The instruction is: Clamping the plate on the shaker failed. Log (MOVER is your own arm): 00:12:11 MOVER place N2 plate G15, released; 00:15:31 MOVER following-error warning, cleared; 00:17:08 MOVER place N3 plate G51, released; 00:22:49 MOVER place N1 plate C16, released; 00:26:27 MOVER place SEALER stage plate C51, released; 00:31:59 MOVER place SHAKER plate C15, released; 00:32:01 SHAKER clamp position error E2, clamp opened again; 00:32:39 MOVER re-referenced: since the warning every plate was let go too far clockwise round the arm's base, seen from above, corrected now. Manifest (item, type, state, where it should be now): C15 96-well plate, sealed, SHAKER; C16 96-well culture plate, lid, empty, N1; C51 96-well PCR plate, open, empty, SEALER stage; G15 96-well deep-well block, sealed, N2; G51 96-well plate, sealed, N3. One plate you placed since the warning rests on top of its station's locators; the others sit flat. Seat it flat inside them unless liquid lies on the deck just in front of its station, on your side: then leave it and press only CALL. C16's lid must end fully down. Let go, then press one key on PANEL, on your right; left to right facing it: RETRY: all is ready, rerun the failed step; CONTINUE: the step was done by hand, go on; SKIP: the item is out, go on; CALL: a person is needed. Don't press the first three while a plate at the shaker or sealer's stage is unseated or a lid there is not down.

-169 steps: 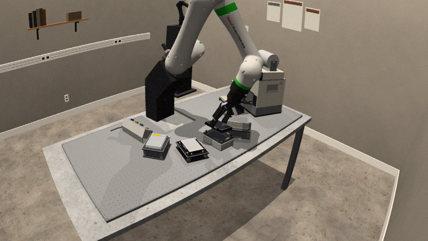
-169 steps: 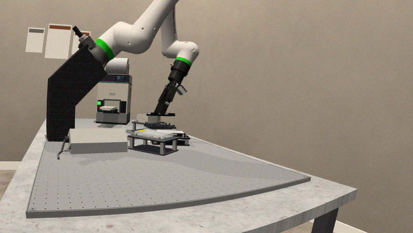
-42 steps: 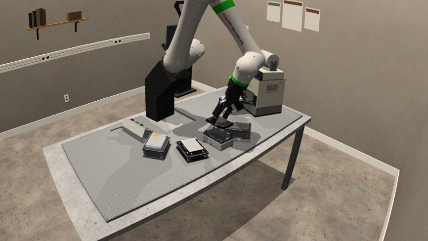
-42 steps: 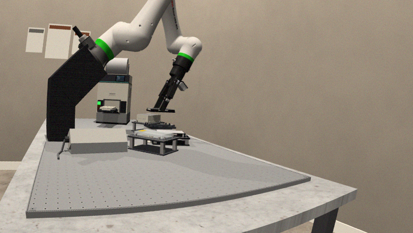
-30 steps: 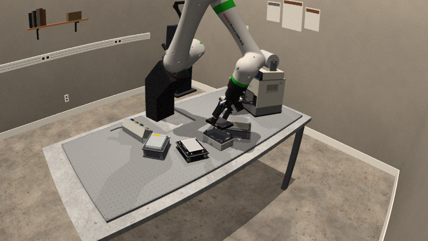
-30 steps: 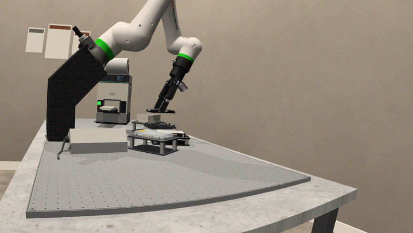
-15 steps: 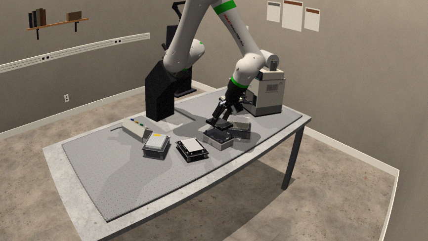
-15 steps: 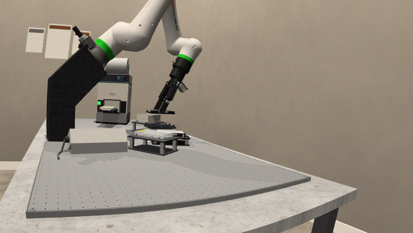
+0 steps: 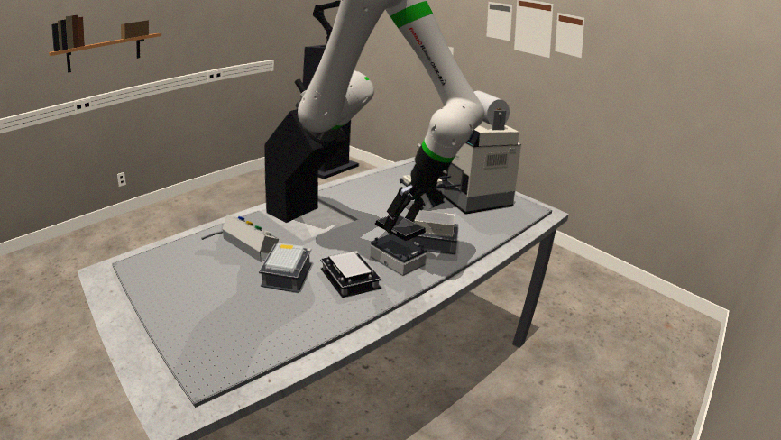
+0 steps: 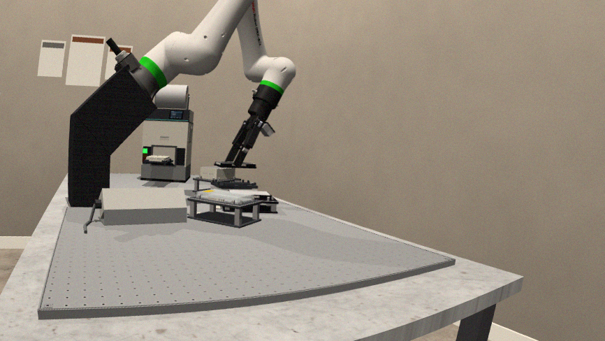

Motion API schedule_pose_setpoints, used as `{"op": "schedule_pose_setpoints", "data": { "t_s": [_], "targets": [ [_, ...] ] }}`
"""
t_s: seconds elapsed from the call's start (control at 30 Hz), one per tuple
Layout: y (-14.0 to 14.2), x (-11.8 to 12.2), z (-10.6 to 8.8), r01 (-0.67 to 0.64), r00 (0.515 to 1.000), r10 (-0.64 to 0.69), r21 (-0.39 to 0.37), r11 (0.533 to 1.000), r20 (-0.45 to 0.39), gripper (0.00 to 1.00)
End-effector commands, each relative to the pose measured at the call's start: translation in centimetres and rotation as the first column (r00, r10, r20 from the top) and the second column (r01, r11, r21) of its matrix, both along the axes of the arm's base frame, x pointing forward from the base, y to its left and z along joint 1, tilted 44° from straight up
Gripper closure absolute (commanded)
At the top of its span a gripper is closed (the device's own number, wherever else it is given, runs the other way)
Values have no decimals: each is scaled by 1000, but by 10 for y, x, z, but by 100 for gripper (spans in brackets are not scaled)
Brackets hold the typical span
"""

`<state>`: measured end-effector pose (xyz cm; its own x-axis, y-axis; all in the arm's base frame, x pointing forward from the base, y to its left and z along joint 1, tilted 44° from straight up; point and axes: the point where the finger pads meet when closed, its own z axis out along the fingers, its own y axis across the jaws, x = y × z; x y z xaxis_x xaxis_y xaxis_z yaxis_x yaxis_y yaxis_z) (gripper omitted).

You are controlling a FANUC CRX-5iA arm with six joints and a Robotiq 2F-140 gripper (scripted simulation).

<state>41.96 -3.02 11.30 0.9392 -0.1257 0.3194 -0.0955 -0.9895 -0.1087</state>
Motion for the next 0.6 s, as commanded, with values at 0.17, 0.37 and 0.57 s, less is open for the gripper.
{"op": "schedule_pose_setpoints", "data": {
  "t_s": [0.17,0.37,0.57],
  "targets": [
    [0,2,-1,0,1000,0,0,1000,1,90],
    [0,3,-3,0,1000,0,0,1000,1,90],
    [0,4,-4,0,1000,0,0,1000,1,90]
  ]
}}
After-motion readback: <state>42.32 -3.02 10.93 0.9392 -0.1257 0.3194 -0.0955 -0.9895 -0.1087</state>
